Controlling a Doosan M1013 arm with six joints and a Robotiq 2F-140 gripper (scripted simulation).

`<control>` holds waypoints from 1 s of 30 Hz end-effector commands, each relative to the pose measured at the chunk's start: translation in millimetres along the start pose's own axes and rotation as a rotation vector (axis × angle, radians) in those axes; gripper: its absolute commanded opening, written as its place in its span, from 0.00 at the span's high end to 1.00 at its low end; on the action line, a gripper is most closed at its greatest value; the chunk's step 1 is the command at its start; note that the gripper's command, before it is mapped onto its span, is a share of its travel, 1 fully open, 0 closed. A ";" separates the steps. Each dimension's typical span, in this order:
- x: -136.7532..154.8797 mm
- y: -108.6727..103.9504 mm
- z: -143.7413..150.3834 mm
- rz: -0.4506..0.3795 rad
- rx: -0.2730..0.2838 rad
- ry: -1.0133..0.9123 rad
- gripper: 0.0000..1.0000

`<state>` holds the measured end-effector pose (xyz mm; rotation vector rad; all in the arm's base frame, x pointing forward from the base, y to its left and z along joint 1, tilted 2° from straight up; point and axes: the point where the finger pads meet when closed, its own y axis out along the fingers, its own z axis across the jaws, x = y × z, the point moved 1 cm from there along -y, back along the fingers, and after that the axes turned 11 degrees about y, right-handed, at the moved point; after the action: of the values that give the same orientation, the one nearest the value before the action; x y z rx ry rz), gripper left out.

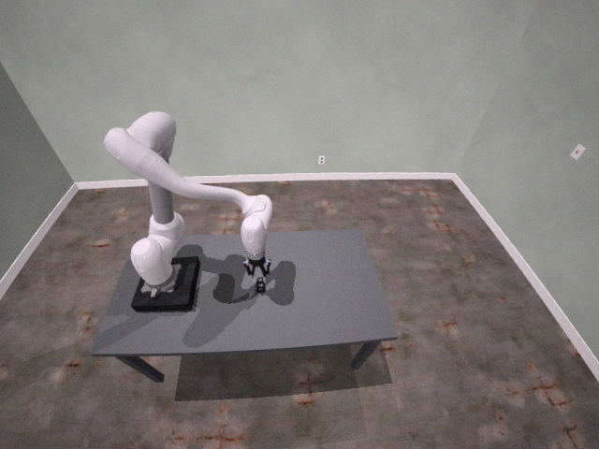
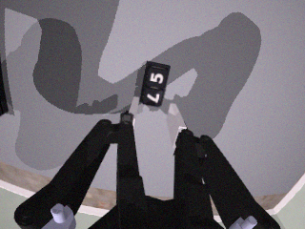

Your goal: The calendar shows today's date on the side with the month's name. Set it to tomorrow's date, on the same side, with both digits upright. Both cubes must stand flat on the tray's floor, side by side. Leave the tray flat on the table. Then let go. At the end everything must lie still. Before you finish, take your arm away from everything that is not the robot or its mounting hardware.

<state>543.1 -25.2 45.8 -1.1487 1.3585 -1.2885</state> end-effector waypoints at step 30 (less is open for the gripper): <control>-0.4 37.1 0.0 0.000 0.000 0.000 0.71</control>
<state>541.8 -24.1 9.8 -1.1487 1.3585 -1.2885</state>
